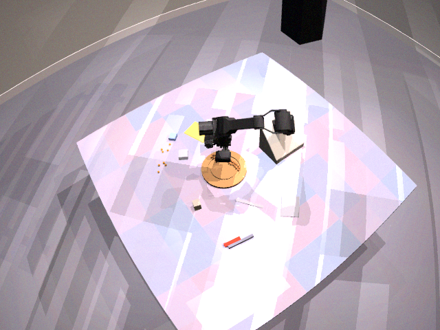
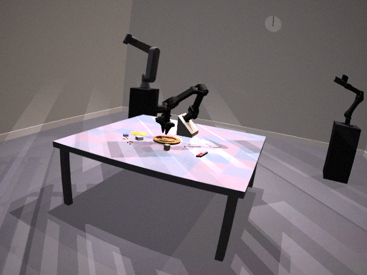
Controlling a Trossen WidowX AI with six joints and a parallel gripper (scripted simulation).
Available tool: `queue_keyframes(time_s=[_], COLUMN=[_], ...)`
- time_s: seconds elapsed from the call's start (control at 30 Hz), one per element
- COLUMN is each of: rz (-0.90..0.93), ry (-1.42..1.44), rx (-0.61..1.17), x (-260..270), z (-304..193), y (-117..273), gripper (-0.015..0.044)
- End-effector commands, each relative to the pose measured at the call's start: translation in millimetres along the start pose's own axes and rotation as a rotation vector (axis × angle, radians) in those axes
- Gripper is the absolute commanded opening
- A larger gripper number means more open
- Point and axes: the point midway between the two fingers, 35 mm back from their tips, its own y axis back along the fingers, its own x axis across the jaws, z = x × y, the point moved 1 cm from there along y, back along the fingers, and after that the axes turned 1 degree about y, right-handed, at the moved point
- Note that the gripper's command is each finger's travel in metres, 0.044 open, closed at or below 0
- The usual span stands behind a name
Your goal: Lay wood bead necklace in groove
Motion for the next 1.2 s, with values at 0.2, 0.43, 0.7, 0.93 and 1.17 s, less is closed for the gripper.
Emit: queue_keyframes(time_s=[0.2, 0.43, 0.7, 0.93, 1.17], rz=[0.001, 0.002, 0.000, 0.000, 0.000], ry=[-0.013, -0.017, -0.010, -0.010, -0.010], rx=[0.019, 0.024, 0.017, 0.017, 0.017], x=[-1, -2, -1, -1, -1], z=[-5, -7, -5, -5, -5], y=[-18, -27, -25, -25, -25], gripper=[0.0250, 0.0250, 0.0198, 0.0014, 0.0000])
